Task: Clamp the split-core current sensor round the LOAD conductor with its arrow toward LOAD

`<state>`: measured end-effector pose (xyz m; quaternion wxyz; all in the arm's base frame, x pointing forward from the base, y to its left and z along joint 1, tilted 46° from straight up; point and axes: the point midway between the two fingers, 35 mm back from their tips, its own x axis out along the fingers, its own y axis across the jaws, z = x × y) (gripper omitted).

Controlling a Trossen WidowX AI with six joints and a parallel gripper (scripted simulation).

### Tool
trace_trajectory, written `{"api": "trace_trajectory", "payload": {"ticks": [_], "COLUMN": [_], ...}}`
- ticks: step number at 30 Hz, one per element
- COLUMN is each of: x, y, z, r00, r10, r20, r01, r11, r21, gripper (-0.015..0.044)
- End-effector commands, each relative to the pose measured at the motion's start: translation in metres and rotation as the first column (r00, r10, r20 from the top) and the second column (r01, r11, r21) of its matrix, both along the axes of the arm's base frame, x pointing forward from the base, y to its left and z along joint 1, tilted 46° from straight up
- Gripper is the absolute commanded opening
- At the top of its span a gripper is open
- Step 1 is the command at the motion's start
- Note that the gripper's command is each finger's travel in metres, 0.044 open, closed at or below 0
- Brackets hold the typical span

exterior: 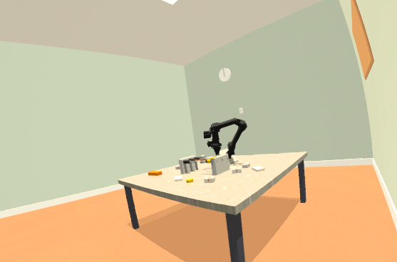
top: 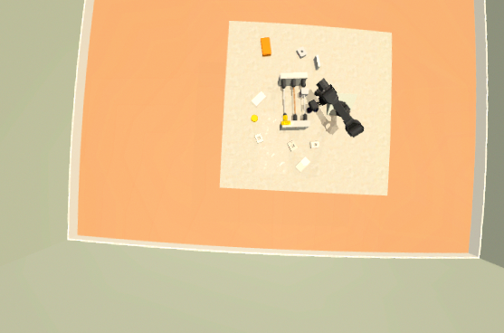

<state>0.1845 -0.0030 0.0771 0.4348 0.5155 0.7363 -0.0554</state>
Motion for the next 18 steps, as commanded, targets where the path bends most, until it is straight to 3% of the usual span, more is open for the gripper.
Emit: {"api": "trace_trajectory", "payload": {"ticks": [1,18], "x": [0.005,0.002], "y": [0.004,0.024], "z": [-0.003,-0.023], "r00": [0.971,0.971], "r10": [-0.138,-0.139], "r20": [-0.195,-0.194], "r01": [0.129,0.130], "r11": [0.990,0.990], "r21": [-0.059,-0.059], "gripper": [0.0320,0.0320]}}
